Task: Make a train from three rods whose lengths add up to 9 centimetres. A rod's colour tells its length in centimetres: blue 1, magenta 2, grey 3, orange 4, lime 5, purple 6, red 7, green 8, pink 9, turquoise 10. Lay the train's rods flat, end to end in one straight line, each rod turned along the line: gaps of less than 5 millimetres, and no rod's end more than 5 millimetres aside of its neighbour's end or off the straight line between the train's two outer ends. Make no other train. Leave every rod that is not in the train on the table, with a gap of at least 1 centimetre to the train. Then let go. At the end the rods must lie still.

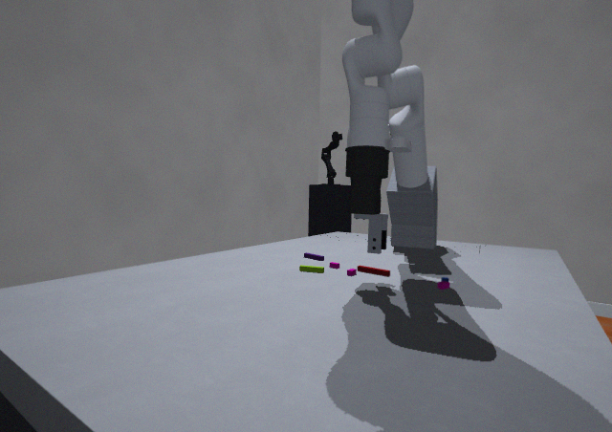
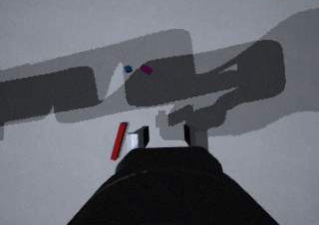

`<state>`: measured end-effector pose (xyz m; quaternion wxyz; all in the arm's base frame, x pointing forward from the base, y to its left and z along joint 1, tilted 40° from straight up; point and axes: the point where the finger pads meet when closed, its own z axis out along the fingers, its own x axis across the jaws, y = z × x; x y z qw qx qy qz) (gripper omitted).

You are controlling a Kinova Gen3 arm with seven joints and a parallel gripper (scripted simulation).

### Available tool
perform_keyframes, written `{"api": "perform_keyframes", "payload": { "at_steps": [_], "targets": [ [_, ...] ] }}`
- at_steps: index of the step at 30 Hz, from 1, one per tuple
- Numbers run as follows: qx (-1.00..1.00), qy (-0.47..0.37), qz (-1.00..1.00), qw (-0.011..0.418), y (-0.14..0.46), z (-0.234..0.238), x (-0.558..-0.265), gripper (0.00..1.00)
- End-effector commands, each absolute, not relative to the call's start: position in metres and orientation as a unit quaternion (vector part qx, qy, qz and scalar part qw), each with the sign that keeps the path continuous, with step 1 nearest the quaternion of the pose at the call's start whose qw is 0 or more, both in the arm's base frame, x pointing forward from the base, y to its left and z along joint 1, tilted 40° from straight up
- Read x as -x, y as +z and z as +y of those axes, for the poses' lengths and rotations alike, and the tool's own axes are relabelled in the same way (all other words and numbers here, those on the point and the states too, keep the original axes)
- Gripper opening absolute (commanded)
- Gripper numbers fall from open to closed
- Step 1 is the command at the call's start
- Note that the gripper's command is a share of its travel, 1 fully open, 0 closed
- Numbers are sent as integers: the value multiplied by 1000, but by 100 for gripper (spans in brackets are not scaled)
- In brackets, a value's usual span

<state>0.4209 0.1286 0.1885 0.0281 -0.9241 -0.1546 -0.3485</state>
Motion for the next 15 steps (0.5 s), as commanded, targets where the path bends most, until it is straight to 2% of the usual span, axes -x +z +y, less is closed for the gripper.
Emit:
{"api": "perform_keyframes", "payload": {
  "at_steps": [1,4,15],
  "targets": [
    [921,-352,-167,21,189,120,-426,100],
    [918,-353,-177,16,189,118,-427,100],
    [877,-363,-310,-42,190,91,-441,100]
  ]
}}
